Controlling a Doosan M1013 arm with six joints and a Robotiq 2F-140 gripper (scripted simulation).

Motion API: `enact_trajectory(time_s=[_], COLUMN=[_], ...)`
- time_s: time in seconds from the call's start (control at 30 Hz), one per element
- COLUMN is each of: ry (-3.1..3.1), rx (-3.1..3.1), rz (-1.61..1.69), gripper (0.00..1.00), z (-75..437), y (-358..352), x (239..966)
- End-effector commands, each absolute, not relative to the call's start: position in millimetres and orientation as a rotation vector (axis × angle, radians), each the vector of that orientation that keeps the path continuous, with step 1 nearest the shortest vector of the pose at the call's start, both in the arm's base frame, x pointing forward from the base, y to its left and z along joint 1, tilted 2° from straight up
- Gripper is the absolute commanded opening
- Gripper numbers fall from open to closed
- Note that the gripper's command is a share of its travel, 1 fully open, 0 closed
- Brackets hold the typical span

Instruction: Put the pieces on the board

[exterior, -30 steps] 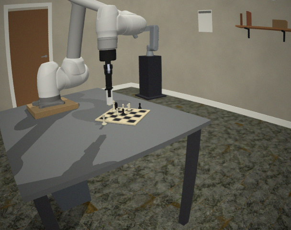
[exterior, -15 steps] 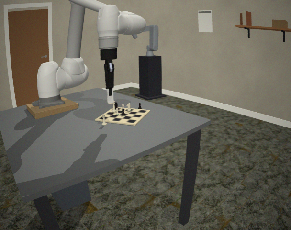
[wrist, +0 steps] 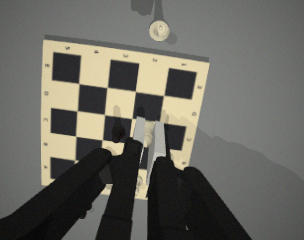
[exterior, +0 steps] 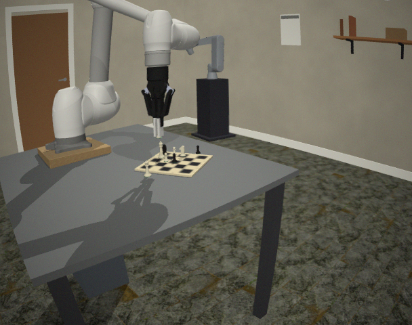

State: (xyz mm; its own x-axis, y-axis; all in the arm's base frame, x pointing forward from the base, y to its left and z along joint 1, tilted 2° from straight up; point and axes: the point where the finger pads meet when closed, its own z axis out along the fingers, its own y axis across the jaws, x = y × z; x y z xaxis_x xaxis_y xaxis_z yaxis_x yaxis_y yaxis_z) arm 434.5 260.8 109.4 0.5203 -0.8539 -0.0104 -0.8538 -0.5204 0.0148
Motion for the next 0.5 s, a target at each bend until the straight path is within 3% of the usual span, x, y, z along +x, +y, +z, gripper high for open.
enact_trajectory(time_s=[0.0, 0.47], ry=[-1.420, -1.420], rx=[2.813, 2.813], rz=[-0.061, -0.061], gripper=[0.00, 0.00], z=[110.0, 101.7], y=[262.4, 262.6], x=[433.0, 432.8])
